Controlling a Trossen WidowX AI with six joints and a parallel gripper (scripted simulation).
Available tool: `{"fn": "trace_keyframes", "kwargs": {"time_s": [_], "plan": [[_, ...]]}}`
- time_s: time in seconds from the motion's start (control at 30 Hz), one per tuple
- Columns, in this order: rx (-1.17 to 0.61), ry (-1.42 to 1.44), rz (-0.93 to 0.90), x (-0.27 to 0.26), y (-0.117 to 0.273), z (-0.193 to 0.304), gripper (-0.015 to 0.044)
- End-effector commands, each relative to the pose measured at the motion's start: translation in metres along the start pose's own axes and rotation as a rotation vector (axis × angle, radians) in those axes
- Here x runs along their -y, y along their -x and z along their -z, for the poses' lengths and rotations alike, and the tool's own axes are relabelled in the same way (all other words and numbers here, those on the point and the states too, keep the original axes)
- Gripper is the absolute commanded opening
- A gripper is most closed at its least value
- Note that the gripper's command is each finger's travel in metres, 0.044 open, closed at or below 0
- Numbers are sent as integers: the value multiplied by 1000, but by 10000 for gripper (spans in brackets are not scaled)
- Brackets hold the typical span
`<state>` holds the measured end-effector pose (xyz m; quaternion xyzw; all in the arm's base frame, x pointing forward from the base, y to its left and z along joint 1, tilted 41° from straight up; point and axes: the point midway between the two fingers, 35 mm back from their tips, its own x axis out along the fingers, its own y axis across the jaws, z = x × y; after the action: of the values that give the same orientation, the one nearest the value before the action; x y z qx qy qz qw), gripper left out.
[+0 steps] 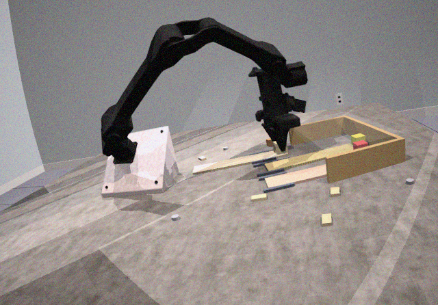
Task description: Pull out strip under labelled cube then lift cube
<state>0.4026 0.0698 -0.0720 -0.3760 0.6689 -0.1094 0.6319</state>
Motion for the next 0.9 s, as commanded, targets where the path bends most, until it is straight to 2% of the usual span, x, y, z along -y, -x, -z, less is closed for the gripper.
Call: {"fn": "trace_keyframes", "kwargs": {"time_s": [0.0, 0.43, 0.87], "plan": [[0, 0, 0, -1, 5, 5, 0], [-6, 10, 1, -9, 41, 56, 0], [-8, 12, 1, -14, 43, 88, 0]]}}
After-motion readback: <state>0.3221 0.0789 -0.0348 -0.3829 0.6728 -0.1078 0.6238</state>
